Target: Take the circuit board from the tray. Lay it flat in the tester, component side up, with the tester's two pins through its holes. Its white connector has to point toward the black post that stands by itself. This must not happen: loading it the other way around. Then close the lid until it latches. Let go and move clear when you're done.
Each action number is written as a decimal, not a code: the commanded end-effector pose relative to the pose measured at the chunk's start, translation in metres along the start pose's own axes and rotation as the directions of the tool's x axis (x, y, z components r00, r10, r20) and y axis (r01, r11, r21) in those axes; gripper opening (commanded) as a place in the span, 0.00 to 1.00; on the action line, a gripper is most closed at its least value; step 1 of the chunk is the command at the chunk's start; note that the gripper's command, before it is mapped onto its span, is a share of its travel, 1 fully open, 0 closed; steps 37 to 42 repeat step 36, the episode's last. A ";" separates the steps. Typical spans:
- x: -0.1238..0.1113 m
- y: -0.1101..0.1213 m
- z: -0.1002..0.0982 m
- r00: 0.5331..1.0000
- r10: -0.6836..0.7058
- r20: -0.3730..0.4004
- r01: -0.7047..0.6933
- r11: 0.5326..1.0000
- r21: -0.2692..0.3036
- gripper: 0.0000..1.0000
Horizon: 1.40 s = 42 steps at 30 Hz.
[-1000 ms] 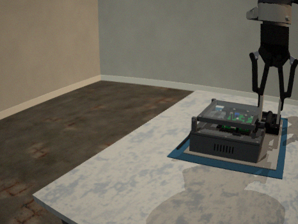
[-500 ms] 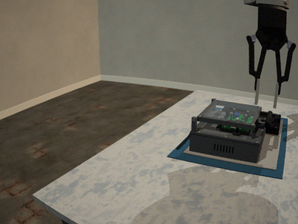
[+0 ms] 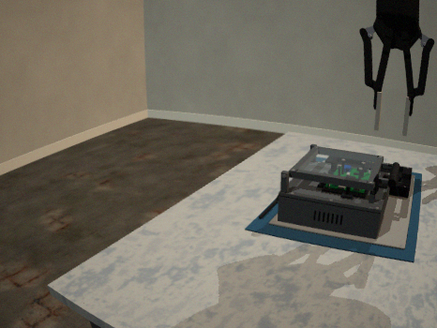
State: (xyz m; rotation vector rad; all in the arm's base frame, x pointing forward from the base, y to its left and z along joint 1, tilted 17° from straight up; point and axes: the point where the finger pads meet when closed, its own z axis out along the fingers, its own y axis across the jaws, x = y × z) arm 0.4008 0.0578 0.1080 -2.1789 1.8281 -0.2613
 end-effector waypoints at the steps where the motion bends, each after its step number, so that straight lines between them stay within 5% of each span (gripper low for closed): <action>1: 0.001 0.013 -0.005 0.999 0.035 -0.012 -0.036 0.999 -0.038 0.30; 14: 0.001 0.013 -0.011 0.999 0.035 -0.012 -0.036 0.999 -0.038 0.30; 15: 0.001 0.013 -0.011 0.999 0.035 -0.012 -0.036 0.999 -0.038 1.00; 42: 0.001 0.013 -0.011 0.999 0.035 -0.012 -0.036 0.999 -0.038 1.00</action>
